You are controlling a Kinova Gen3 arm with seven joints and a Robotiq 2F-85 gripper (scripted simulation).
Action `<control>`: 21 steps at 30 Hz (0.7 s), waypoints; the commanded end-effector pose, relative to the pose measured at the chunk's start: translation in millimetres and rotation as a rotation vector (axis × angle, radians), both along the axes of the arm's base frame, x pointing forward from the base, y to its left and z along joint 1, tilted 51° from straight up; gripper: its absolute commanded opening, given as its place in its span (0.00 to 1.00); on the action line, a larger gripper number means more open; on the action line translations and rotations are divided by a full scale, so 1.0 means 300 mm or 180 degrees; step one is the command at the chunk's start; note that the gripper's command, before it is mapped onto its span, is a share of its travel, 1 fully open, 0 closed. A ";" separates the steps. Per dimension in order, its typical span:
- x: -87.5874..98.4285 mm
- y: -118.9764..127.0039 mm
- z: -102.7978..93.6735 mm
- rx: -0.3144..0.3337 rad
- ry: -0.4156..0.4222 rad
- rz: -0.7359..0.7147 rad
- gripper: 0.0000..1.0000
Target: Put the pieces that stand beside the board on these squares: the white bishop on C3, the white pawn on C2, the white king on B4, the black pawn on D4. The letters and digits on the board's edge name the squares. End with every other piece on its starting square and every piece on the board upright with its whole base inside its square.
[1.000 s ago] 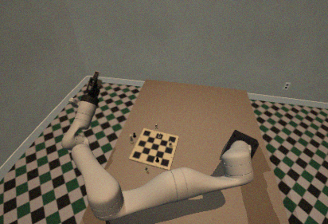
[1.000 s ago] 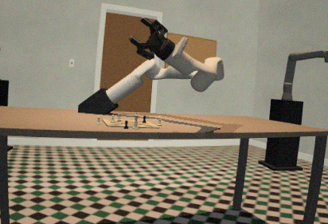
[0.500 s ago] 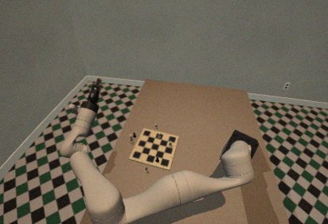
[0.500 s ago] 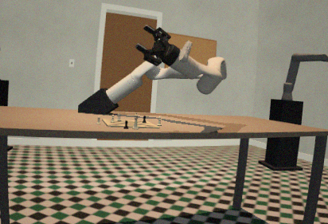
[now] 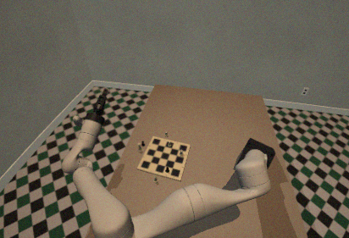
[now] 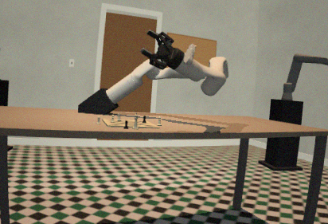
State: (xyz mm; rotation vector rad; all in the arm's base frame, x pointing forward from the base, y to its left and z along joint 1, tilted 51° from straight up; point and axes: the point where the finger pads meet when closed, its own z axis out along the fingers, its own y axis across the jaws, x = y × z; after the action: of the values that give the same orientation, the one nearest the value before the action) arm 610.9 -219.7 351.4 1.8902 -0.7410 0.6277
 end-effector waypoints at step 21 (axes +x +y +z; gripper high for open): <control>-0.061 0.176 0.001 0.0355 -0.0494 -0.0113 1.00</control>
State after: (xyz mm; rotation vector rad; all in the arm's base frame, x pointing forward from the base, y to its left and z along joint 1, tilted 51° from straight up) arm 594.5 -177.3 347.4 1.9278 -0.9139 0.7102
